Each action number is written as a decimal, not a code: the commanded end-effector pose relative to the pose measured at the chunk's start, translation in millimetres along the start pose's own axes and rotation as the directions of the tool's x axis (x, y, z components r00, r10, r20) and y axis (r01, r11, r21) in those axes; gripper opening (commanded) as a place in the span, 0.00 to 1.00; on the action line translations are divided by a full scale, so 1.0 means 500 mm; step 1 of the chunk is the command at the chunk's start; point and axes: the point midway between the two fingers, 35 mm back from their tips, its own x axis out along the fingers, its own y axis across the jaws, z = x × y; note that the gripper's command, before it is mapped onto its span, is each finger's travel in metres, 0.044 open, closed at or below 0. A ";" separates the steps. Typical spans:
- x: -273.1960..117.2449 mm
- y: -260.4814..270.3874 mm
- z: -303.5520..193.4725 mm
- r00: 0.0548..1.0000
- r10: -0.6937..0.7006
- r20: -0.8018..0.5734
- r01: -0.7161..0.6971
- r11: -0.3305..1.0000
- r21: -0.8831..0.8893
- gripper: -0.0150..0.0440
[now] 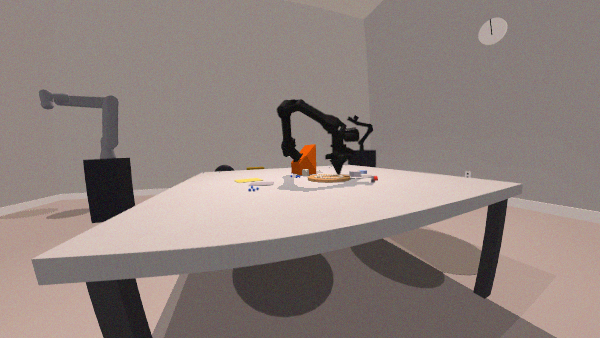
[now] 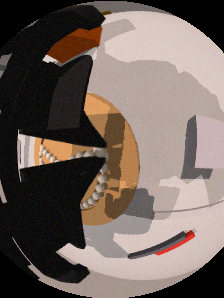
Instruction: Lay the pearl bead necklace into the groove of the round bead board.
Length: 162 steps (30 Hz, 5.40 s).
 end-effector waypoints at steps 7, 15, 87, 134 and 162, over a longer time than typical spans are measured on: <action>0.006 0.000 -0.007 1.000 0.004 -0.010 -0.004 1.000 0.001 0.25; 0.006 0.000 -0.007 1.000 0.004 -0.010 -0.004 1.000 0.001 0.25; 0.001 0.001 -0.001 1.000 0.002 -0.001 -0.002 1.000 0.000 0.48; -0.042 -0.026 -0.064 1.000 0.004 -0.006 -0.003 0.981 0.194 0.73; -0.054 -0.077 -0.233 1.000 -0.002 -0.009 0.007 0.767 0.642 0.46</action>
